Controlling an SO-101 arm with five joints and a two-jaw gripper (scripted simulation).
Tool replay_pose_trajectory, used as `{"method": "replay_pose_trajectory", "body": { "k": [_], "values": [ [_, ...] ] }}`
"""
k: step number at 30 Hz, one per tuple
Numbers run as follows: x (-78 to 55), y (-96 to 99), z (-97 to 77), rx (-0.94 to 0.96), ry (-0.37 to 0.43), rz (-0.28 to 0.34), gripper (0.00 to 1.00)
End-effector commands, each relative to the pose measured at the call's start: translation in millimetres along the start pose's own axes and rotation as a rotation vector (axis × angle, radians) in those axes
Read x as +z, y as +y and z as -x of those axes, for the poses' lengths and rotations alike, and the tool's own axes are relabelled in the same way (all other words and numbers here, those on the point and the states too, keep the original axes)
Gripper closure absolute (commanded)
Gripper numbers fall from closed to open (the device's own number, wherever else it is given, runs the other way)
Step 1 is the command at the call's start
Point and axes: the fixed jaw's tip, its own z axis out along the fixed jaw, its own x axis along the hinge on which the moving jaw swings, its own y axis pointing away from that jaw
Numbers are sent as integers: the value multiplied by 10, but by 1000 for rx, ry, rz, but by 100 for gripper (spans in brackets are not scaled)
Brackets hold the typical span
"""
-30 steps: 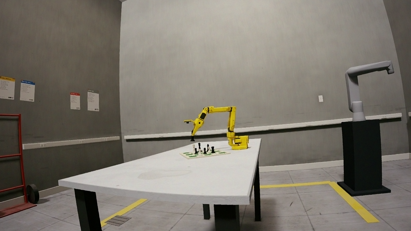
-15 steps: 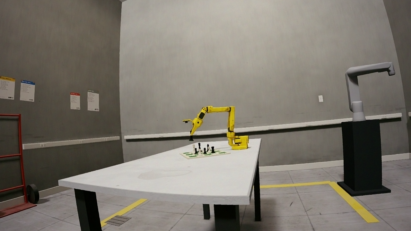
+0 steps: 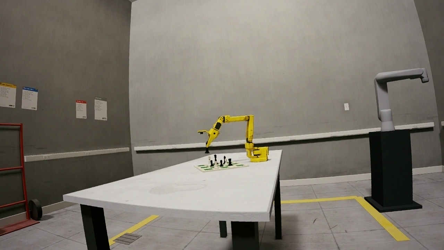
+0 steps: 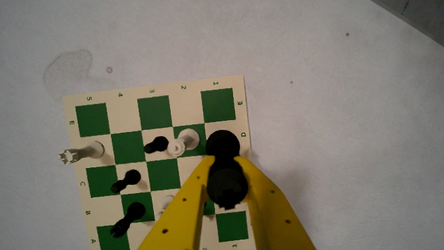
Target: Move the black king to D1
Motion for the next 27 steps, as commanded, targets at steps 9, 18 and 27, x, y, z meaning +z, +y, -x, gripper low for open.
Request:
{"method": "replay_pose_trajectory", "body": {
  "k": [9,18,27],
  "values": [
    [-14,-20,-35,3,-2,-3,100],
    [-3,-20,-42,3,-2,-3,100],
    [46,-20,-69,3,-2,-3,100]
  ]
}}
